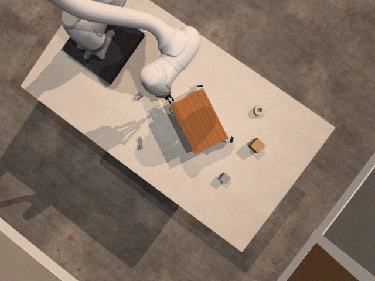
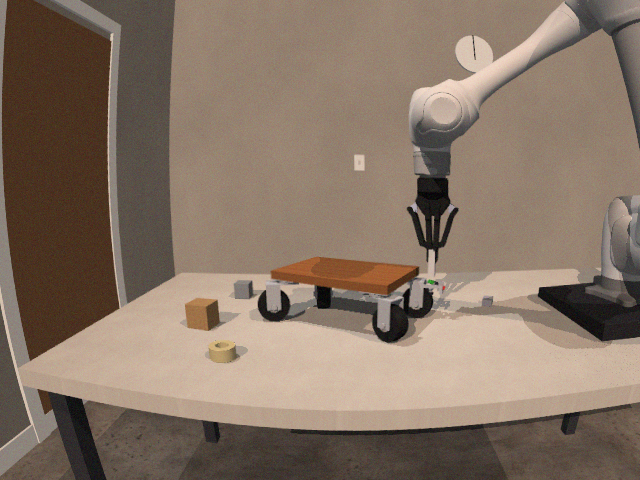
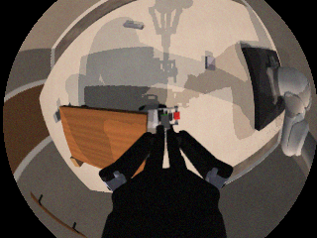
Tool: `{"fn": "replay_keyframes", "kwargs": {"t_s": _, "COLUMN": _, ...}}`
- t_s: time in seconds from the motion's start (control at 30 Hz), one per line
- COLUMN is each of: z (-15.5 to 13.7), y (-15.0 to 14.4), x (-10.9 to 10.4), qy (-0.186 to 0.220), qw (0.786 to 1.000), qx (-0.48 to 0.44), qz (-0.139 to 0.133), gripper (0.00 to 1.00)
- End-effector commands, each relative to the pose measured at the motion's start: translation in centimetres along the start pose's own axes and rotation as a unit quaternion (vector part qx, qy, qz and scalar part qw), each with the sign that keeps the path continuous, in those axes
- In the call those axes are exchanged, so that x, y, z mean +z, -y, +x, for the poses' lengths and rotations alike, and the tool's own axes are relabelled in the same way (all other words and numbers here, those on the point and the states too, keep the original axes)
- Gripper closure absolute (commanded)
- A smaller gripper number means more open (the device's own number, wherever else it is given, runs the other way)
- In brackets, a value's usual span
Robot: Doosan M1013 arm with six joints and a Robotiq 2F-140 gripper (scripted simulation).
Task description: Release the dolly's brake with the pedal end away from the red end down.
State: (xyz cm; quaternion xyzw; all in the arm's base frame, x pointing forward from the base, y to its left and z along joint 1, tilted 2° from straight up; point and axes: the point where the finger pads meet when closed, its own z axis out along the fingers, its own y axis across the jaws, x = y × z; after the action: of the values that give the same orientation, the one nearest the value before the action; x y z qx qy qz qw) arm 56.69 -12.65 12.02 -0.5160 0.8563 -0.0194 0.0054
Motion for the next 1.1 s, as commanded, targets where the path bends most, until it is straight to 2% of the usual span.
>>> {"fn": "replay_keyframes", "kwargs": {"t_s": 0.0, "z": 0.21, "y": 0.06, "x": 0.64, "qy": -0.002, "qw": 1.000, "qx": -0.002, "qz": 0.001, "gripper": 1.00}}
{"fn": "replay_keyframes", "kwargs": {"t_s": 1.07, "z": 0.21, "y": 0.07, "x": 0.93, "qy": -0.002, "qw": 1.000, "qx": -0.002, "qz": 0.001, "gripper": 1.00}}
